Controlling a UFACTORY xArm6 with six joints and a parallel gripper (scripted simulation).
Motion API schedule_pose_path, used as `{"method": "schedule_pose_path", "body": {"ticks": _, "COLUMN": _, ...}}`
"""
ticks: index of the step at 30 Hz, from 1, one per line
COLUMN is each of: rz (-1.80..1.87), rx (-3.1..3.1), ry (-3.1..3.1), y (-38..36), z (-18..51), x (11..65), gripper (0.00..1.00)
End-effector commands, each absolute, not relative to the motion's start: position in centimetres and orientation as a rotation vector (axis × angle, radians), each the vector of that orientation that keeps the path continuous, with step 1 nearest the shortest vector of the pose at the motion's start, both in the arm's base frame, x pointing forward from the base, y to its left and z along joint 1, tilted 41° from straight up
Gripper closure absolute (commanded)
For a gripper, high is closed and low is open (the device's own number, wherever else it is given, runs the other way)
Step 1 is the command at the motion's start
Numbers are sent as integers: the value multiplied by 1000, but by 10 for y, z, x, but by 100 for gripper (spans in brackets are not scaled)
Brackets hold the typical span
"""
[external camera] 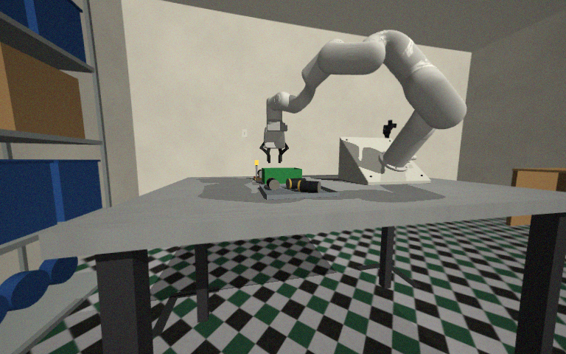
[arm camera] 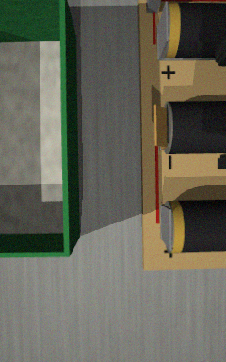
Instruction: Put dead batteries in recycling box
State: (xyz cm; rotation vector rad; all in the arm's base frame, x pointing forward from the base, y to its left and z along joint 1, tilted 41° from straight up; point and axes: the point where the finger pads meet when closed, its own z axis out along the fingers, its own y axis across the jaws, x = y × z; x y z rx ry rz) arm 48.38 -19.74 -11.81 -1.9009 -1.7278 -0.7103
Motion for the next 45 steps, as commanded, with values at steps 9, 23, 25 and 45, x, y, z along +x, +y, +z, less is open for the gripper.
{"method": "schedule_pose_path", "body": {"ticks": 9, "rz": -712, "rx": -1902, "ry": -1729, "y": -206, "z": -107, "x": 484, "gripper": 49}}
{"method": "schedule_pose_path", "body": {"ticks": 23, "rz": -712, "rx": -1902, "ry": -1729, "y": -206, "z": -107, "x": 484, "gripper": 49}}
{"method": "schedule_pose_path", "body": {"ticks": 25, "rz": -712, "rx": -1902, "ry": -1729, "y": -206, "z": -107, "x": 484, "gripper": 49}}
{"method": "schedule_pose_path", "body": {"ticks": 45, "rz": -712, "rx": -1902, "ry": -1729, "y": -239, "z": -70, "x": 480, "gripper": 49}}
